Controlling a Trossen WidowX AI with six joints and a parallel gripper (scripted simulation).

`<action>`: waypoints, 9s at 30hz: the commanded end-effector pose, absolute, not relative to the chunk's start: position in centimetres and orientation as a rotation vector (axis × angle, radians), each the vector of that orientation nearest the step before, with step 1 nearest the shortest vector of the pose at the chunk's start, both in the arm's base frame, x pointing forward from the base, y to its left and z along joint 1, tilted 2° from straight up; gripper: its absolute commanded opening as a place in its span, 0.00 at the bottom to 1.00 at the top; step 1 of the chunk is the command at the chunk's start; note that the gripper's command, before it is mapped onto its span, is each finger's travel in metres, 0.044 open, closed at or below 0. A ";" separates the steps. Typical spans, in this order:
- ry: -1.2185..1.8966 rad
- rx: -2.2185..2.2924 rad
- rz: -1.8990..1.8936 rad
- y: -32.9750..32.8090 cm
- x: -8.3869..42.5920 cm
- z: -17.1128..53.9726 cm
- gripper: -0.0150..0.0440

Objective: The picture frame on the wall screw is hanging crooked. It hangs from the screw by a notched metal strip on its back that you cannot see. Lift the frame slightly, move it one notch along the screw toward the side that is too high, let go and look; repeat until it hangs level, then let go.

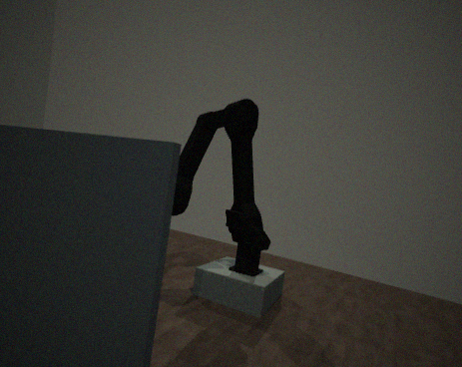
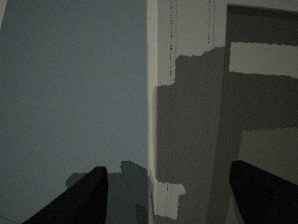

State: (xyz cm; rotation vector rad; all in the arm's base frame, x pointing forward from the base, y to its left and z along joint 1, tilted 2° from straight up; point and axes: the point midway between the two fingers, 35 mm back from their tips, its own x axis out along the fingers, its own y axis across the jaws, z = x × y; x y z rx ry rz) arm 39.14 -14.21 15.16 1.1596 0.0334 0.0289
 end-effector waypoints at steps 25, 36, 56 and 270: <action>0.032 1.167 0.022 -14.4 39.2 15.1 0.55; 0.032 1.167 0.022 -14.4 39.2 15.1 0.42; 0.032 1.167 0.022 -14.3 39.2 15.2 0.25; 0.034 1.390 0.015 -15.1 39.2 15.3 0.25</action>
